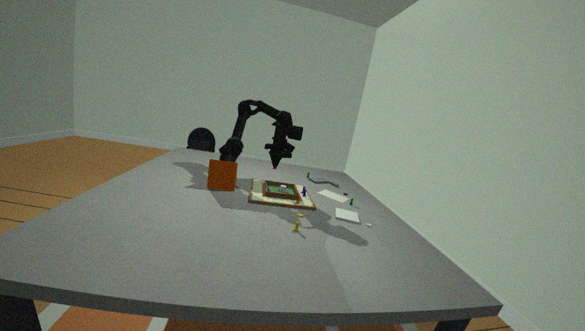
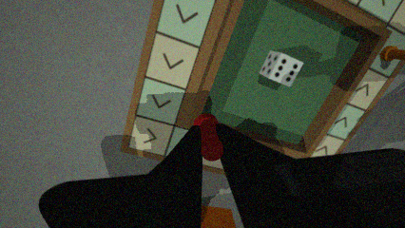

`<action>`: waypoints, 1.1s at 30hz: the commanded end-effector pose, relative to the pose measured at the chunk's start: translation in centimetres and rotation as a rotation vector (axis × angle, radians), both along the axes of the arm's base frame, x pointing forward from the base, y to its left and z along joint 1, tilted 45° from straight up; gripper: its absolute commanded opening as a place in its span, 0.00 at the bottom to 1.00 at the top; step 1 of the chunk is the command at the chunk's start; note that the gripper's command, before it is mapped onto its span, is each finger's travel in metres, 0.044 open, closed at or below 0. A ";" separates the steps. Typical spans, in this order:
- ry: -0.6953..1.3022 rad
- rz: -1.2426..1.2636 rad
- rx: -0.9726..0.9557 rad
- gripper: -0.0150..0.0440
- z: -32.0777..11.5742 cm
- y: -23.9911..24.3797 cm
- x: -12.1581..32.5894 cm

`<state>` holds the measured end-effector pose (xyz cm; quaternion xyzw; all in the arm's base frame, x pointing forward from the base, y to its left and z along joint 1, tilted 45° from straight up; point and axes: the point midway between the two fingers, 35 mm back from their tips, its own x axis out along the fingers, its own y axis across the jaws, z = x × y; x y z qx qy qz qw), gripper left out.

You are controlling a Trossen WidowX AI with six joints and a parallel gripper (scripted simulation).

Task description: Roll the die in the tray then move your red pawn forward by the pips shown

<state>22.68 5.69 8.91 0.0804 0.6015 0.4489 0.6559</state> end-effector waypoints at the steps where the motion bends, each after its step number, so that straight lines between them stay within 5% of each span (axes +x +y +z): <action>1: -0.001 0.005 -0.004 0.25 -0.8 0.0 -1.6; 16: 0.002 0.006 -0.001 0.25 -3.3 0.3 -7.2; 33: 0.002 0.006 0.001 0.25 -5.9 2.8 -7.9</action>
